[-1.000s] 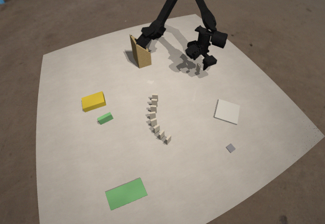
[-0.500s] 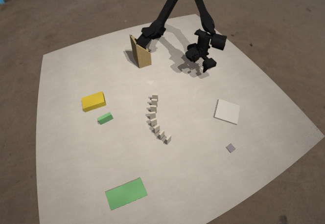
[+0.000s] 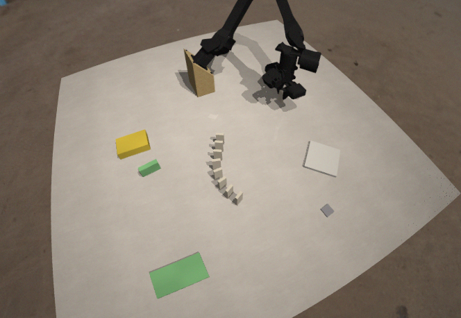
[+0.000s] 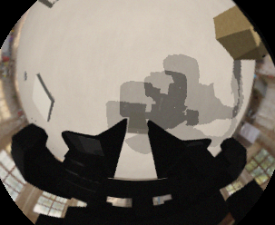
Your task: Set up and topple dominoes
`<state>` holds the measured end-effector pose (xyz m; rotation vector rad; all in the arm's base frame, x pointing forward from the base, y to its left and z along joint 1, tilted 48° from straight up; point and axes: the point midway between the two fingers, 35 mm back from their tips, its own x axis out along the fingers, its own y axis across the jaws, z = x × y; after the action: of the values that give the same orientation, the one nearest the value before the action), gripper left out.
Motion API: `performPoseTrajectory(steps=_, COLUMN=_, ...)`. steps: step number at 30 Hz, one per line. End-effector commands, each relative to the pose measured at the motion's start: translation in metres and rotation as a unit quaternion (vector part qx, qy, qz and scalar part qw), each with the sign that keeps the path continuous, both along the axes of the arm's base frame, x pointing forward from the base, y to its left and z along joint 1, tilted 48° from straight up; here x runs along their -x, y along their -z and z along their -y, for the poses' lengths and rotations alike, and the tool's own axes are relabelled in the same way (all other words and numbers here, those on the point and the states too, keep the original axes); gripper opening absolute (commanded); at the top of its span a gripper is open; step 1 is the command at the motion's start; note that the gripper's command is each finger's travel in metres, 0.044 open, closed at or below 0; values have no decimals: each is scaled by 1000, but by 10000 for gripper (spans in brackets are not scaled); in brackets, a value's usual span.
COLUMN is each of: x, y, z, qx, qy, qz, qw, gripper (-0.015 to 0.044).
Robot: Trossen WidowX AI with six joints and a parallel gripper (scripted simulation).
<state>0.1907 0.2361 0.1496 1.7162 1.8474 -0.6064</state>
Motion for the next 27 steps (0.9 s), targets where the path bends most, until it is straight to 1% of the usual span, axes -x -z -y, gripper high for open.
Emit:
performPoseTrajectory(steps=1, x=-1, y=2, z=0, qx=3, qy=3, qz=-3, qw=1000, gripper=107)
performPoseTrajectory(steps=7, x=-1, y=2, z=0, qx=3, qy=3, qz=-3, qw=1000, gripper=107)
performPoseTrajectory(steps=9, x=-4, y=-3, z=8, qx=7, qy=2, qz=-2, qw=1000, gripper=107)
performPoseTrajectory(steps=12, x=-13, y=-29, z=41, qx=16, qy=-1, qz=0, qw=1000, gripper=107)
performPoseTrajectory(steps=15, x=-13, y=-60, z=75, qx=15, qy=-2, qz=-1, qw=1000, gripper=107)
performPoseTrajectory(steps=19, x=-7, y=-84, z=98, qx=6, qy=0, qz=-1, qw=1000, gripper=107)
performPoseTrajectory(steps=27, x=-6, y=-88, z=100, qx=4, qy=0, qz=-1, qw=1000, gripper=107)
